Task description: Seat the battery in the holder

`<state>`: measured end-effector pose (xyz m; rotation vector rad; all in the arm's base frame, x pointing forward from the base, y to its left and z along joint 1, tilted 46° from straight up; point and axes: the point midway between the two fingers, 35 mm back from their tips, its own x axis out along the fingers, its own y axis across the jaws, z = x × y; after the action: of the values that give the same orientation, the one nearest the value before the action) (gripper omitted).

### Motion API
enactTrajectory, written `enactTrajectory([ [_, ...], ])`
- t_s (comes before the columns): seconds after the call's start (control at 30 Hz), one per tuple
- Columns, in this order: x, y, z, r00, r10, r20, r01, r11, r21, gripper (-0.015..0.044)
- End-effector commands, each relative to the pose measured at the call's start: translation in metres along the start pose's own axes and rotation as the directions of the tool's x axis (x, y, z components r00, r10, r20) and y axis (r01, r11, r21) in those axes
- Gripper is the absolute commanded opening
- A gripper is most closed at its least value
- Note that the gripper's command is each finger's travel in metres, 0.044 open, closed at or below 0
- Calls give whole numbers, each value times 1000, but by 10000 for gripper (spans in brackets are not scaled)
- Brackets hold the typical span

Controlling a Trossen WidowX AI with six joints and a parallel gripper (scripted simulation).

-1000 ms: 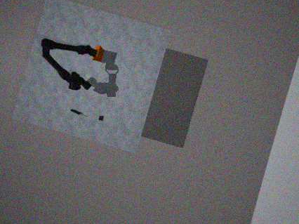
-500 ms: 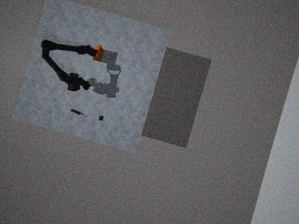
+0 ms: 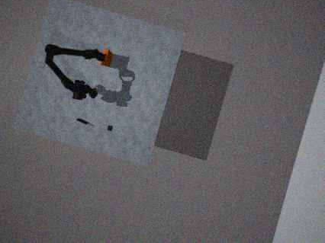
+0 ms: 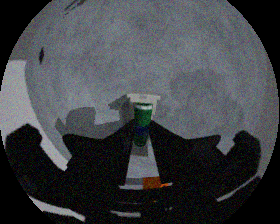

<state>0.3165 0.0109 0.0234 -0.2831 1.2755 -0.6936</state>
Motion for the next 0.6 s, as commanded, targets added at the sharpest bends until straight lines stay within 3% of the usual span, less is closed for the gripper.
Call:
enactTrajectory([
  [0.0,1,1,2,1000,-1,-5,1,1000,-8,66],
  [0.3,1,1,2,1000,-1,-6,1,1000,-7,66],
  [0.43,1,1,2,1000,-1,-6,1,1000,-7,169],
  [0.57,-2,1,2,1000,-1,-6,1,1000,-7,169],
])
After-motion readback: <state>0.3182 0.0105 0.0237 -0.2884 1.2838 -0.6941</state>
